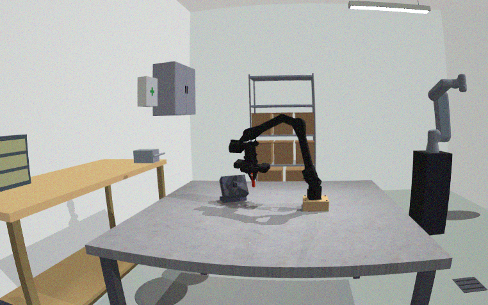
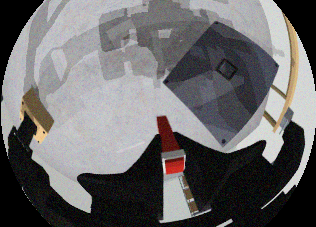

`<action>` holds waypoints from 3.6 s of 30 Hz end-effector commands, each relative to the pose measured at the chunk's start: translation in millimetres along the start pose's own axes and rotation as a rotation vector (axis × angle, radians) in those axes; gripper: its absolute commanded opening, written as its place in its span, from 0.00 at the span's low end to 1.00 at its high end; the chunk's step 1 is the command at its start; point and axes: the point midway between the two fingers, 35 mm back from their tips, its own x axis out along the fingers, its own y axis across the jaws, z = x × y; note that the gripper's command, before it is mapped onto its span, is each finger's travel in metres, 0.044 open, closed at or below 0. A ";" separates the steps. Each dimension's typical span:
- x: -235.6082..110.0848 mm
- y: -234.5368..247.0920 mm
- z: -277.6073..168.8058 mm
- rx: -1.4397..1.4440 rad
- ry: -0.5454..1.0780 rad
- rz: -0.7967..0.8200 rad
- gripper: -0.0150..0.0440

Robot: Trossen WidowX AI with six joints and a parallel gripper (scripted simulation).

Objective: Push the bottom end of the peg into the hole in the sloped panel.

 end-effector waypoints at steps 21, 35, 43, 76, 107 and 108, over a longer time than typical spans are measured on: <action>-7.1 0.7 22.1 -0.167 0.118 -0.072 0.25; -13.4 0.9 35.1 -0.255 0.184 -0.119 0.25; -17.3 1.2 42.6 -0.305 0.222 -0.147 0.25; -36.8 5.3 74.1 -0.497 0.379 -0.271 0.25; -59.3 14.1 104.2 -0.657 0.528 -0.399 0.25; -60.1 14.5 105.2 -0.662 0.533 -0.404 0.25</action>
